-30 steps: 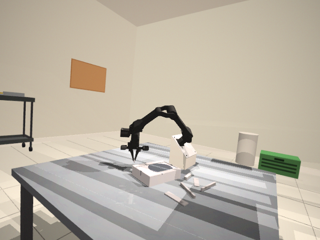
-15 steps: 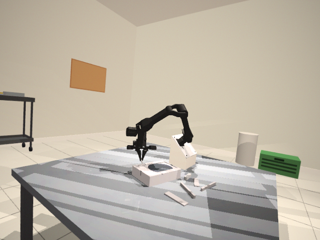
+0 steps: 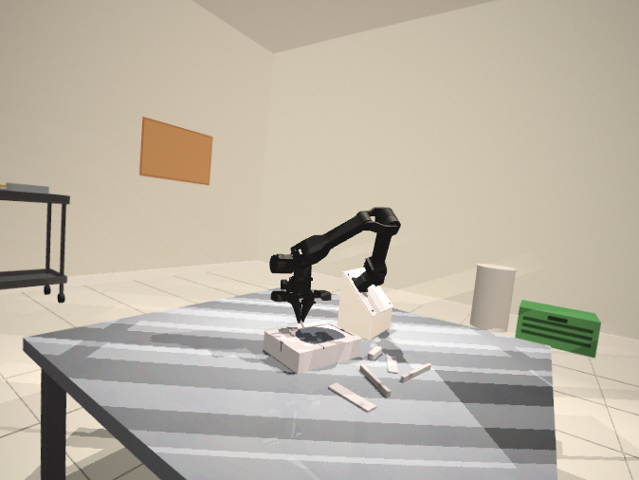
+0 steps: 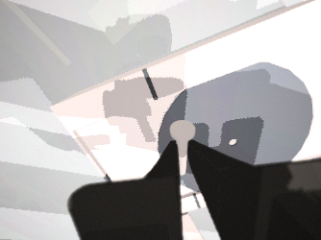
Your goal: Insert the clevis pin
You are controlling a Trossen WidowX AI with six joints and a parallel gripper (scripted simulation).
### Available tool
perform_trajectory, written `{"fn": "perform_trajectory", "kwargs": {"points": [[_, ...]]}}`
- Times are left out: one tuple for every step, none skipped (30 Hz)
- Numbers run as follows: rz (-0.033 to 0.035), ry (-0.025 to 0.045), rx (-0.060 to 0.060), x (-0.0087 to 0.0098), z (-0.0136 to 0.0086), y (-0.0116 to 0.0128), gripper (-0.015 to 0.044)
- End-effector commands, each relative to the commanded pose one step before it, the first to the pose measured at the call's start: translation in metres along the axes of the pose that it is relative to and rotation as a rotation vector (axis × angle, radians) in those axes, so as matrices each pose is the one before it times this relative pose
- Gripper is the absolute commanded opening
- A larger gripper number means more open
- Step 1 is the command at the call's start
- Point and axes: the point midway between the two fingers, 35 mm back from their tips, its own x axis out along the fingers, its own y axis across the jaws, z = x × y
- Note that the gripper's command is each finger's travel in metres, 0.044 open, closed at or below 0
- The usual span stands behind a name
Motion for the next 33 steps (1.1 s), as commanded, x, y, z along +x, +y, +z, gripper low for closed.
{"fn": "perform_trajectory", "kwargs": {"points": [[0.00003,-0.0267,-0.0257,-0.00144,-0.00917,-0.01149,0.0],[-0.00107,-0.00686,-0.0082,-0.0001,-0.00256,-0.00341,0.0],[-0.00103,-0.00682,-0.0082,-0.0001,-0.00251,-0.00343,0.0],[-0.00098,-0.00677,-0.0082,-0.0001,-0.00247,-0.00344,0.0],[-0.00094,-0.00672,-0.0082,-0.00009,-0.00242,-0.00345,0.0],[-0.0009,-0.00667,-0.0082,-0.00009,-0.00238,-0.00346,0.0],[-0.00086,-0.00662,-0.0083,-0.00009,-0.00233,-0.00347,0.0],[-0.00081,-0.00657,-0.0083,-0.00009,-0.00228,-0.00348,0.0],[-0.00077,-0.00652,-0.0083,-0.00008,-0.00223,-0.00349,0.0],[-0.00072,-0.00647,-0.0083,-0.00008,-0.00219,-0.0035,0.0],[-0.00068,-0.00642,-0.0083,-0.00008,-0.00214,-0.00351,0.0],[-0.00064,-0.00637,-0.0083,-0.00007,-0.00209,-0.00352,0.0],[-0.00059,-0.00632,-0.0083,-0.00007,-0.00204,-0.00352,0.0],[-0.00055,-0.00627,-0.0084,-0.00007,-0.00199,-0.00353,0.0],[-0.00042,-0.00517,-0.007,-0.00005,-0.00162,-0.00293,0.0],[-0.00024,-0.00308,-0.0042,-0.00003,-0.00096,-0.00176,0.0],[-0.00008,-0.00103,-0.0014,-0.00001,-0.00032,-0.00059,0.0],[0.0,0.0,0.0,0.0,0.0,0.0,0.0],[0.0,0.0,0.0,0.0,0.0,0.0,0.0],[-0.0004,-0.00332,0.0,-0.00053,0.00042,0.00027,0.0],[-0.00043,-0.00761,0.0,-0.00047,0.00024,0.00025,0.0],[-0.00063,-0.01298,0.0,-0.00043,0.00006,0.00024,0.0],[-0.00073,-0.01544,0.0001,-0.00029,-0.00012,0.00019,0.0],[-0.00092,-0.01937,0.0001,-0.00021,-0.00028,0.00016,0.0],[-0.00078,-0.02426,0.0,-0.00035,-0.00038,0.0002,0.0],[-0.00076,-0.02416,0.0001,-0.0002,-0.00051,0.00013,0.0],[-0.00032,-0.02504,0.0,-0.00031,-0.00055,0.00013,0.0],[-0.00041,-0.02748,0.0,-0.00018,-0.00073,0.00008,0.0],[-0.00043,-0.03037,0.0001,-0.00011,-0.00089,0.00005,0.0],[0.00038,-0.03189,-0.0001,-0.00028,-0.00098,0.00006,0.0],[0.00038,-0.03213,-0.0001,-0.00018,-0.00107,0.00002,0.0],[0.0002,-0.03298,0.0,-0.0001,-0.00114,0.0,0.0],[0.00001,-0.02673,0.0,-0.00003,-0.00095,-0.00002,0.0]]}}
